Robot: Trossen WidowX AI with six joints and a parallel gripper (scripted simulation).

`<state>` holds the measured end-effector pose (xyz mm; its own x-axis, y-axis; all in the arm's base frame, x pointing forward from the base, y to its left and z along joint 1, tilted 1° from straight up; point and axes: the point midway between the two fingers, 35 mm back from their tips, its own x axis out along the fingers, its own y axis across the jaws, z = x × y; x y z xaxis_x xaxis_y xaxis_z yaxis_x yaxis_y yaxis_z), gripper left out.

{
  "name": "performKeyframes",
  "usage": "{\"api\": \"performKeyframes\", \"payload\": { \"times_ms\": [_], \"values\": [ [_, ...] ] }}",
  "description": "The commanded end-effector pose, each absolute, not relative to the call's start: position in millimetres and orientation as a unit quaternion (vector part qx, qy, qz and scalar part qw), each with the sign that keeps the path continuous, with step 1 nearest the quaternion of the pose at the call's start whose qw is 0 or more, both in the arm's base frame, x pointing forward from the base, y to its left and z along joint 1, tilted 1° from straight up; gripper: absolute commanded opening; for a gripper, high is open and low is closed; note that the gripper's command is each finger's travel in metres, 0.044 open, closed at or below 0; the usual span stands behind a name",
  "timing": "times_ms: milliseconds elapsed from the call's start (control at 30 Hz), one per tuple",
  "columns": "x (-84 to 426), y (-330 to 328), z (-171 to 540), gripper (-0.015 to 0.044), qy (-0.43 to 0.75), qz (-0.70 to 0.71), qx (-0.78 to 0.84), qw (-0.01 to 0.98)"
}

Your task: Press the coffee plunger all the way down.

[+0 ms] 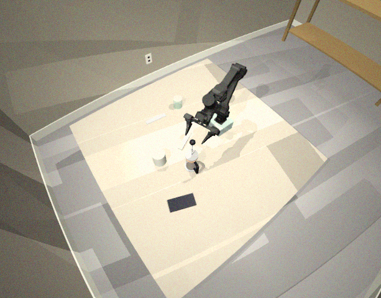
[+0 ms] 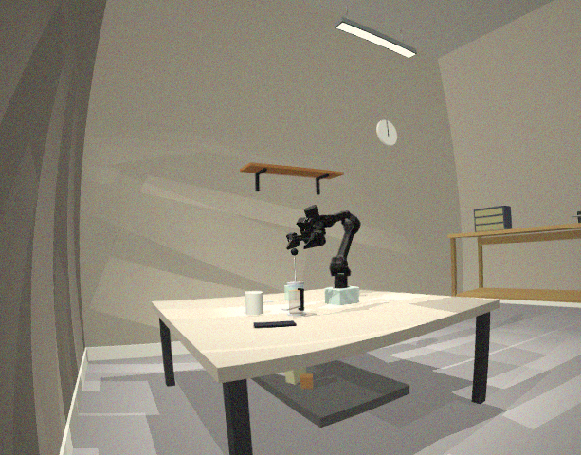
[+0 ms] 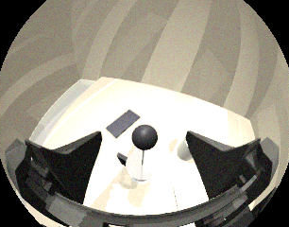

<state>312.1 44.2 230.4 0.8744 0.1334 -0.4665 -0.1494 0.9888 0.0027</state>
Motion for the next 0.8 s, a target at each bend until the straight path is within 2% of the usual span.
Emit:
{"api": "performKeyframes", "payload": {
  "times_ms": [0,233,633,767],
  "values": [
    [318.6,44.6,222.9,0.044,0.244,0.07,-0.015,0.967],
    [325.7,45.7,218.4,0.044,0.244,0.07,-0.015,0.967],
    [325.7,45.7,218.4,0.0125,0.244,0.07,-0.015,0.967],
    [325.7,45.7,218.4,0.0121,0.244,0.07,-0.015,0.967]
  ]
}}
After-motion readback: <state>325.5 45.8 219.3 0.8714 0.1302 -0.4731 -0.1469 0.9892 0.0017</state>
